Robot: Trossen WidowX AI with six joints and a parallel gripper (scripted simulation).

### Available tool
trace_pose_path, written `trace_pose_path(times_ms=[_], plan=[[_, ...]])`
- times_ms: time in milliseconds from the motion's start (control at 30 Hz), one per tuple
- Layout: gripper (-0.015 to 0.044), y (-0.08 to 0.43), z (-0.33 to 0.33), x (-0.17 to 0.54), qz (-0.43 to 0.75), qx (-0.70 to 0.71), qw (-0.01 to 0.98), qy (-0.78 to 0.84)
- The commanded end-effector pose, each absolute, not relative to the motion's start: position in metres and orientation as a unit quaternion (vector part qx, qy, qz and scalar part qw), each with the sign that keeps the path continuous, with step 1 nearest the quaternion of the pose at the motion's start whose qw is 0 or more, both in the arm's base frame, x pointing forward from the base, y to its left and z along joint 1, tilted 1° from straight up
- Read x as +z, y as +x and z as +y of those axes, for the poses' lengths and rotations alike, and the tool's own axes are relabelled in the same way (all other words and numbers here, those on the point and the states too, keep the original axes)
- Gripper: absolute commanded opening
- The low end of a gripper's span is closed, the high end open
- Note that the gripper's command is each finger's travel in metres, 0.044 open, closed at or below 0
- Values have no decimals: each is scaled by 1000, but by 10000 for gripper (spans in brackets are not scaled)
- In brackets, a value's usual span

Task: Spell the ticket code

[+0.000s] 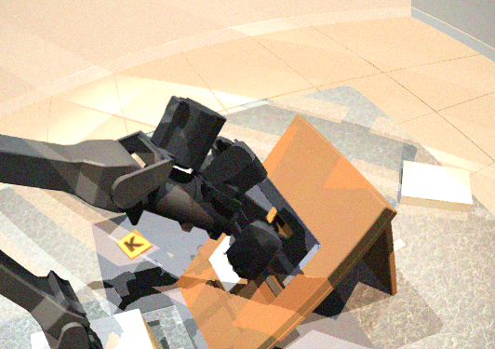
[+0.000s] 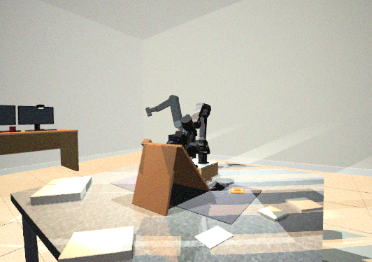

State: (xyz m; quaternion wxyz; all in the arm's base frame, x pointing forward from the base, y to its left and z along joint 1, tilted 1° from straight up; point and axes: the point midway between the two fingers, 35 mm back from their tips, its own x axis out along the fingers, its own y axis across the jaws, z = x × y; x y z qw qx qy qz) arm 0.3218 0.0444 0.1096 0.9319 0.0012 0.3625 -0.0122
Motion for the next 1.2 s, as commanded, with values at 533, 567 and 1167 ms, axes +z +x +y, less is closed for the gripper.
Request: trace_pose_path(times_ms=[533,567,1167], plan=[[0,322,34,110,361,-10,932,1],[0,322,34,110,361,-10,932,1],[0,322,24,110,361,-11,932,1]])
